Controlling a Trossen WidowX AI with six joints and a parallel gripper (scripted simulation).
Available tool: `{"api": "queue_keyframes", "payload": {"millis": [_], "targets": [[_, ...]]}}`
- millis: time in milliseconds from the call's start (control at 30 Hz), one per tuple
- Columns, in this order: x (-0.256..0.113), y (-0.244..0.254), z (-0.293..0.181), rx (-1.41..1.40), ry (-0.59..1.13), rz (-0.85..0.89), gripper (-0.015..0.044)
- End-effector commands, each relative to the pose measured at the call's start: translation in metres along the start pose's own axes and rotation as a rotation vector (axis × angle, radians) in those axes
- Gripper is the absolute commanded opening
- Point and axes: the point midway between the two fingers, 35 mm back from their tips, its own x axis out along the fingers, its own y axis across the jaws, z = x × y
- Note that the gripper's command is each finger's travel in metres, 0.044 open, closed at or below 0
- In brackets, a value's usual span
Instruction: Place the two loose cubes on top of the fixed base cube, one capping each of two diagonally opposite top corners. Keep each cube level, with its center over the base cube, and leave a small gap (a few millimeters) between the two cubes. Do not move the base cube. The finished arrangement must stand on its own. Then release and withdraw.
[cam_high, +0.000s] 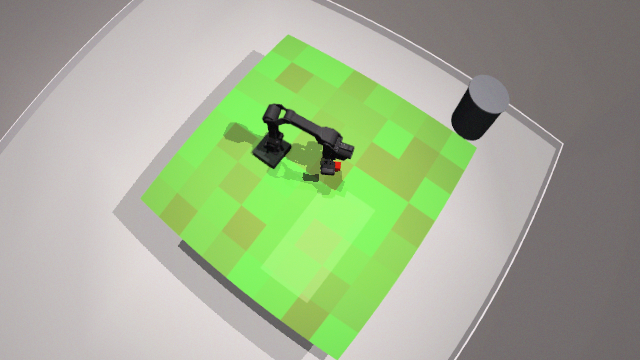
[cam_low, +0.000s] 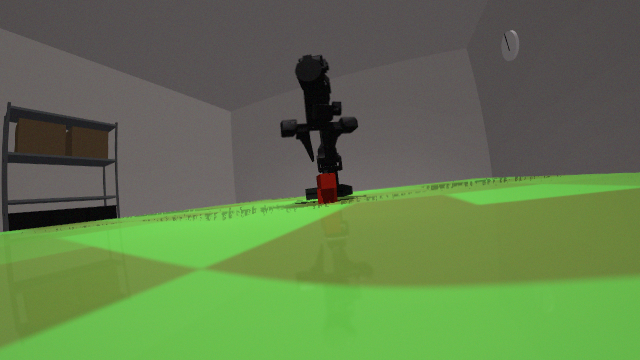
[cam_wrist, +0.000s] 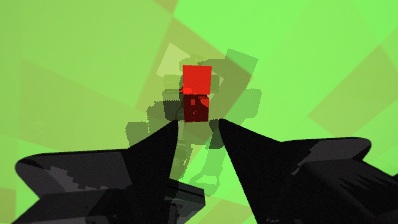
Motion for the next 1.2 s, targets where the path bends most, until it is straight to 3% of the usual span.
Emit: {"api": "queue_keyframes", "payload": {"millis": [0,267,533,667,967,1167], "targets": [[-0.008,0.000,0.000,0.001,0.000,0.000,0.0205],[-0.016,0.000,0.000,0.001,0.000,0.000,0.0205],[-0.025,0.000,0.000,0.000,-0.003,-0.001,0.0400],[-0.023,0.008,0.005,0.000,-0.006,0.000,0.0400],[-0.026,0.123,0.034,-0.001,-0.008,0.010,0.0400],[-0.026,0.125,0.034,-0.001,-0.008,0.010,0.0400]]}}
